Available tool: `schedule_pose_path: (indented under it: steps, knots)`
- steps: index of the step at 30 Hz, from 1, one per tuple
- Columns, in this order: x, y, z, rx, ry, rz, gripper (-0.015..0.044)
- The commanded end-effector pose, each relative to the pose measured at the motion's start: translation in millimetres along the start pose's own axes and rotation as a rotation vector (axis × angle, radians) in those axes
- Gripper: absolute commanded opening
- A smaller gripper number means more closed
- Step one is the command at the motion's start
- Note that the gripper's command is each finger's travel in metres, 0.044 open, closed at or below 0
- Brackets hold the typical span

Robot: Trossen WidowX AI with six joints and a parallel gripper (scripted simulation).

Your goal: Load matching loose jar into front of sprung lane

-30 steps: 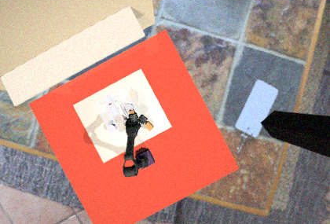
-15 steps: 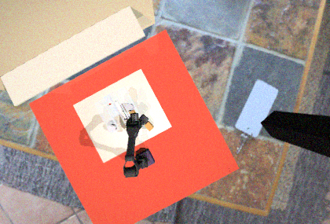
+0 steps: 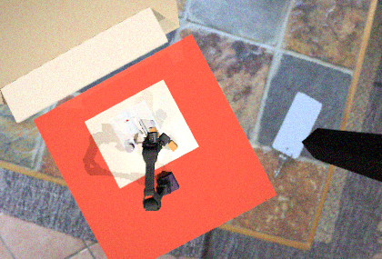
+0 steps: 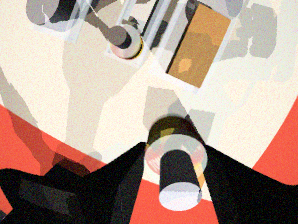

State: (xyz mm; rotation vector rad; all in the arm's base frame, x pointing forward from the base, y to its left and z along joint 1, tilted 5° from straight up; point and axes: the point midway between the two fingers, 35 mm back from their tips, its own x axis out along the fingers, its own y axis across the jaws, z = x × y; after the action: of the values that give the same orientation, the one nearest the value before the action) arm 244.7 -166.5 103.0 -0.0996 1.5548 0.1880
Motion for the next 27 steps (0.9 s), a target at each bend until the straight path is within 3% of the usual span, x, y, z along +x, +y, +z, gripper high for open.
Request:
schedule_pose_path:
  steps: [1, 27]
  knots:
    - [-5.7, 2.4, -0.3, 0.0, 0.0, 0.006, 0.0]
    - [47.5, 72.1, 46.4, 0.375, -0.002, 0.013, 0.0]
